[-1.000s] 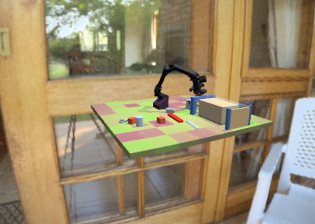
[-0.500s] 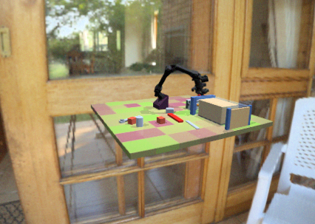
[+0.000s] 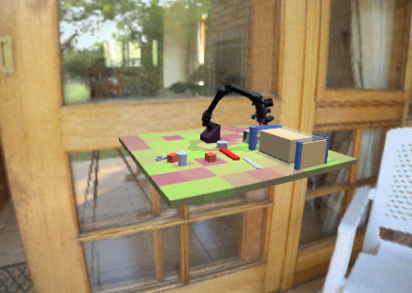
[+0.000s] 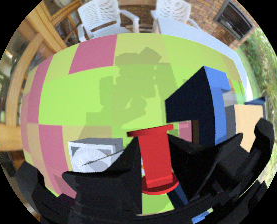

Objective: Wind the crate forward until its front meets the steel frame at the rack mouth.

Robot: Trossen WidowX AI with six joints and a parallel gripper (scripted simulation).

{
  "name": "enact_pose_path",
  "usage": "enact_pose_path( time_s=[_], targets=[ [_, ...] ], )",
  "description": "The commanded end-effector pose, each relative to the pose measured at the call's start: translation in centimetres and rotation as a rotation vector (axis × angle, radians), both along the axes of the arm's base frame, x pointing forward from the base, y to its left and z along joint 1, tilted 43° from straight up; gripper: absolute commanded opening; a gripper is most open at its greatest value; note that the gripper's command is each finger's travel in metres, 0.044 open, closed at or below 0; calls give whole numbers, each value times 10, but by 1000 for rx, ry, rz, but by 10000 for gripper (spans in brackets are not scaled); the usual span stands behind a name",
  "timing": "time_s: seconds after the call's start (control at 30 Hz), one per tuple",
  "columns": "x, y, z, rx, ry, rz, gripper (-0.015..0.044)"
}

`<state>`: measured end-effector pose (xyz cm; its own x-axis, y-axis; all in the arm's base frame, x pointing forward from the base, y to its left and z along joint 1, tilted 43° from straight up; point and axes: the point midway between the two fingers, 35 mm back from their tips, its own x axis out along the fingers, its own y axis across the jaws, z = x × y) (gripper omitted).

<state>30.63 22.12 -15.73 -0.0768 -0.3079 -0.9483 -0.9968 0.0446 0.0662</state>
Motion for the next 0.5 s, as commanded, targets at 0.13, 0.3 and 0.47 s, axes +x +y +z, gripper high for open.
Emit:
enact_pose_path(
  time_s=[0.13,0.3,0.47],
  targets=[
    [-16,22,-15,33,24,14,0],
    [-18,24,-16,34,24,14,0],
    [-19,25,-17,34,24,14,0]
  ],
)
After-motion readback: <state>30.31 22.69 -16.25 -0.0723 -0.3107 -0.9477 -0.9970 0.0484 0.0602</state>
